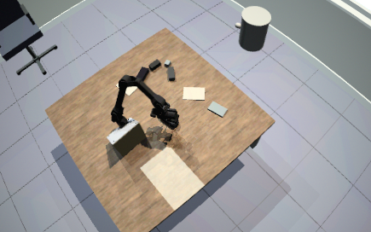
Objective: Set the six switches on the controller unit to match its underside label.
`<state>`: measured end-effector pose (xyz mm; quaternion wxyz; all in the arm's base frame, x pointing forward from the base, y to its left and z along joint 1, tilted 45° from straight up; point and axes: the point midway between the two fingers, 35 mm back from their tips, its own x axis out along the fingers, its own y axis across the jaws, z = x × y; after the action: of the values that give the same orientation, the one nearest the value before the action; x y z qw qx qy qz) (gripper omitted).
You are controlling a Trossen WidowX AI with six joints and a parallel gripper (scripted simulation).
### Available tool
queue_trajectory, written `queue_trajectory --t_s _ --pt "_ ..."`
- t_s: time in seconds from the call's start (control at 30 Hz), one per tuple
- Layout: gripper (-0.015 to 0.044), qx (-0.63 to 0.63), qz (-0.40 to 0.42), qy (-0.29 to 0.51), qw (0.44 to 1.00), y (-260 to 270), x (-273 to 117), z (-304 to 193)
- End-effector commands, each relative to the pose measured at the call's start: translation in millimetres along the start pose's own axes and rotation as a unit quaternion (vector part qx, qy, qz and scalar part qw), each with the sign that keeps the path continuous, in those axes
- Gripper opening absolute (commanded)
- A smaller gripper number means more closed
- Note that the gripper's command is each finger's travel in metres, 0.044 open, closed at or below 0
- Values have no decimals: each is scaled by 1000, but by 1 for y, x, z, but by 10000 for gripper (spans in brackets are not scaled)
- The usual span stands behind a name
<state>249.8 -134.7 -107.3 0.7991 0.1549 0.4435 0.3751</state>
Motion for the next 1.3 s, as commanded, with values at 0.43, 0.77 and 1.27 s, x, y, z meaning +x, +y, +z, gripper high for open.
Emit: queue_trajectory --t_s 0.43,0.77,1.27 --pt "440 -545 95 124 824 -42 7 12" --pt "440 -564 102 127 810 -44 8 12" --pt "440 -564 101 126 810 -44 26 7"
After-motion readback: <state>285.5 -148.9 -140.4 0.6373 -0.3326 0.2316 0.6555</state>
